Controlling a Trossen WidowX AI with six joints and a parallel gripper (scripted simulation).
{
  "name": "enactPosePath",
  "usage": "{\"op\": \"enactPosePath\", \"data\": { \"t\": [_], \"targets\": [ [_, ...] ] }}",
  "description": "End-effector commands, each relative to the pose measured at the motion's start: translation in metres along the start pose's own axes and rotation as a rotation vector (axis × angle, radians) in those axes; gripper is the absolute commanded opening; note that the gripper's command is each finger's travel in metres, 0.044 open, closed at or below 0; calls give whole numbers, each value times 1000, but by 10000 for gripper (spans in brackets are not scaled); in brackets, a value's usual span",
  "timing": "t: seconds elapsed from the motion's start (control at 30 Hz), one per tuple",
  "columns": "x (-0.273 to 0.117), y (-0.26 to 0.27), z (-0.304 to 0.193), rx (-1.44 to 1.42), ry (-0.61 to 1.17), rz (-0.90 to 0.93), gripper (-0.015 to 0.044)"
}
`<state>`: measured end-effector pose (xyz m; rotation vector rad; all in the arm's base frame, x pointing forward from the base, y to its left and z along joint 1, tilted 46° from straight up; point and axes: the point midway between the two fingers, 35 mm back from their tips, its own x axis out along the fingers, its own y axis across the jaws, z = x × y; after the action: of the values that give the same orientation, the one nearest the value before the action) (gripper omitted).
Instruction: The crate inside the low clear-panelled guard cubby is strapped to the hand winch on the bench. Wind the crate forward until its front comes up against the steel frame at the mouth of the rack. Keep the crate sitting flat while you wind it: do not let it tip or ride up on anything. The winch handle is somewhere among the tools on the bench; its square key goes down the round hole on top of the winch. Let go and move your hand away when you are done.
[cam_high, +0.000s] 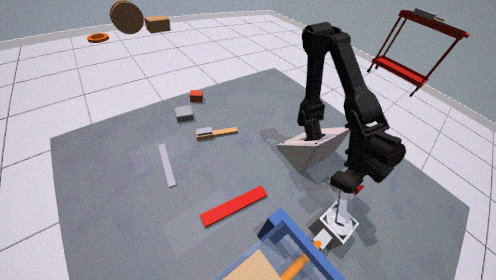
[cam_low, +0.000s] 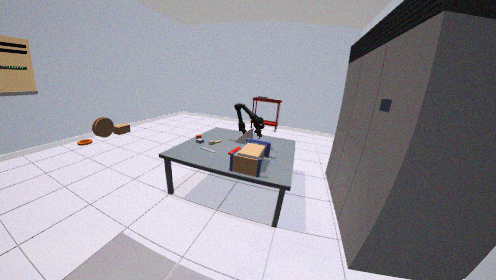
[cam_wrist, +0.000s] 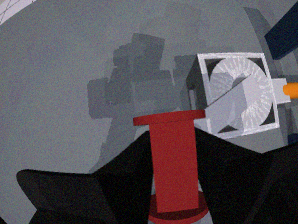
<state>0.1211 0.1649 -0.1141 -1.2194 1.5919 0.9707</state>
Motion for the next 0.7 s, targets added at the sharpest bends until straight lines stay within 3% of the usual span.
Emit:
{"op": "enactPosePath", "data": {
  "t": [0.0, 0.67],
  "targets": [
    [-1, -6, -12, 1, 25, -16, 0],
    [-9, -22, -27, 2, 27, -17, 0]
  ]
}}
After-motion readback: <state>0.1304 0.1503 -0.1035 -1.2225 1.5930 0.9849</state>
